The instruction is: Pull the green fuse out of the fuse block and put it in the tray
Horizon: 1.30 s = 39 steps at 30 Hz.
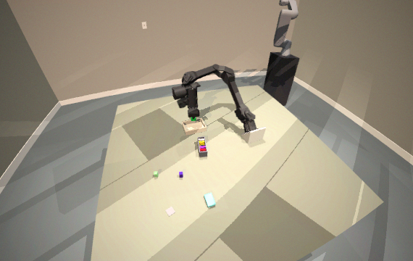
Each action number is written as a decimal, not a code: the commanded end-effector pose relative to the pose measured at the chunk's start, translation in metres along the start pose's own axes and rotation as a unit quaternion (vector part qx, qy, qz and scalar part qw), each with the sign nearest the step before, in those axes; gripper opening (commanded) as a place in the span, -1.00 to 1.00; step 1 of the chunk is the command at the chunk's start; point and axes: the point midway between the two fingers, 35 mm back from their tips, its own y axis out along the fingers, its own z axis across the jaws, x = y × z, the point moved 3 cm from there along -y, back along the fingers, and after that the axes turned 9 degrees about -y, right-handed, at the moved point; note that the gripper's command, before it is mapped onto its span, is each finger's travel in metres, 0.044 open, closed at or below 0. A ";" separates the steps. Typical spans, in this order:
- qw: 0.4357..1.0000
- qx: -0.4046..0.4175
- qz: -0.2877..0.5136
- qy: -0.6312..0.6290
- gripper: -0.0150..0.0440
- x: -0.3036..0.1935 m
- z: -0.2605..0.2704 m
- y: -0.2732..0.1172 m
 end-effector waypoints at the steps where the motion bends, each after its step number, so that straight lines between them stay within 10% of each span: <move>1: 1.000 -0.003 -0.002 0.000 -0.49 -0.001 -0.002 0.006; 14: 1.000 -0.004 -0.003 0.000 -0.49 -0.002 -0.003 0.025; 27: 1.000 -0.001 0.000 0.000 0.63 0.000 -0.001 0.020; 39: 1.000 -0.003 -0.002 0.000 0.63 -0.002 -0.002 -0.015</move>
